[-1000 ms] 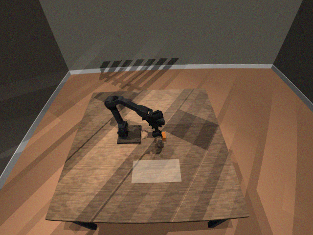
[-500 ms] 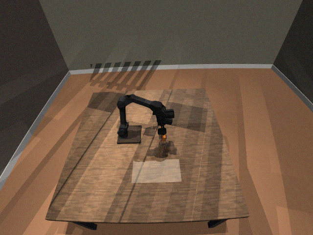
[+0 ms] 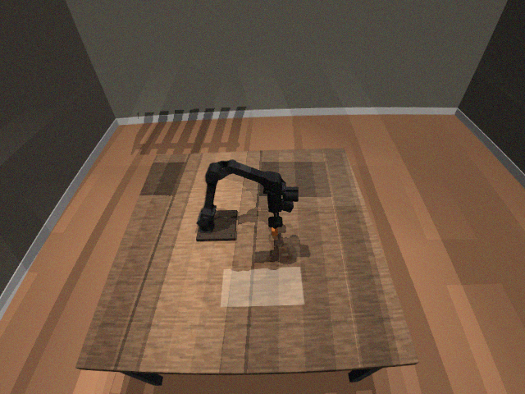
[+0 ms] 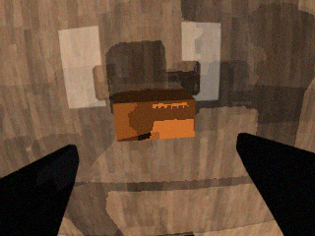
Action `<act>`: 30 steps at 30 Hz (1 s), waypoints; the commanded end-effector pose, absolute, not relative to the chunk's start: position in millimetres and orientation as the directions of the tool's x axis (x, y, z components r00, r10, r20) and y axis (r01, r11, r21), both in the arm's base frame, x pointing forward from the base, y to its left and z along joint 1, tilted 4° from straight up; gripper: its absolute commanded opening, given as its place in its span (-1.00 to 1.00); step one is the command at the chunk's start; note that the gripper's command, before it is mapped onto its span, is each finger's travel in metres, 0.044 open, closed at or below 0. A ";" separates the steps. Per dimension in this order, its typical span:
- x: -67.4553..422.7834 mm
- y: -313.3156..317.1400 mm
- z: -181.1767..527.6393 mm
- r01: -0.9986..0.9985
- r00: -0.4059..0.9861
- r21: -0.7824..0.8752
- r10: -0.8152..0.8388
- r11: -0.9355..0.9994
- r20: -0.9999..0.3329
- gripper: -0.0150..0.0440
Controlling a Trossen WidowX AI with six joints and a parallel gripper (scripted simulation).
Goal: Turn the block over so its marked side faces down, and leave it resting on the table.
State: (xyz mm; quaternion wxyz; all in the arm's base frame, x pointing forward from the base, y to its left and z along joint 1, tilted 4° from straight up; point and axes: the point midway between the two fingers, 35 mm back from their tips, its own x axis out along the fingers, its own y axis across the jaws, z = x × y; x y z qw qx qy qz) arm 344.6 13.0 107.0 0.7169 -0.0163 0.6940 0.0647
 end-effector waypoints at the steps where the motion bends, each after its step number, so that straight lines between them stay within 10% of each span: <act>1: 344.0 13.1 95.6 -0.116 0.022 0.063 0.066 0.991 -0.998 1.00; 30: 344.9 16.3 48.3 -0.116 0.022 0.064 0.067 0.991 -0.998 1.00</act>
